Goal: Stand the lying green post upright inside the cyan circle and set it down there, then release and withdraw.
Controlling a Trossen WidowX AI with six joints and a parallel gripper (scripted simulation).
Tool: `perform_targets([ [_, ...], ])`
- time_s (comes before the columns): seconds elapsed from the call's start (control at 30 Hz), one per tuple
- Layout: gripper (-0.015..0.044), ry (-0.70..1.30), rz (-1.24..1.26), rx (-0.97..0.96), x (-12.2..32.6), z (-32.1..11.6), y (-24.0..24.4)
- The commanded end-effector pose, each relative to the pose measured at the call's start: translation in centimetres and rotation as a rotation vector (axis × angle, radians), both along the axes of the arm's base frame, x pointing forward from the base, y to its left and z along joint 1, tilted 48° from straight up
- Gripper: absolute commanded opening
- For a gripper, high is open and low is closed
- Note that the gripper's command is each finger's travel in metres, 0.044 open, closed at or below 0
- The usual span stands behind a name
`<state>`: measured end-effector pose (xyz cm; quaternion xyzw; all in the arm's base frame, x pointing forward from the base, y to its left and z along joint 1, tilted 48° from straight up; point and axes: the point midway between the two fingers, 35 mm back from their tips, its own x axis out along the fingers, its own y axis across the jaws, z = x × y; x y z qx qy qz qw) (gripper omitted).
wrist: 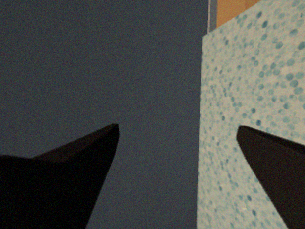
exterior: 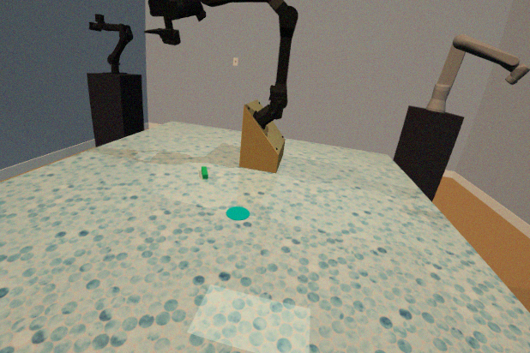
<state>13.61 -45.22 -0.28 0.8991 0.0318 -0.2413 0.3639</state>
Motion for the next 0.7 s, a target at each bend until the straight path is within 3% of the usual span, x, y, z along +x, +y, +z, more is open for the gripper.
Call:
perform_targets([
  [0.0,0.0374,0.004,0.007,-0.006,0.1,-0.1,0.1],
  [0.2,0.0233,0.101,0.254,-0.195,2.9,-2.8,4.2],
  [0.67,0.0233,0.146,1.036,-0.674,6.8,-8.1,17.1],
])
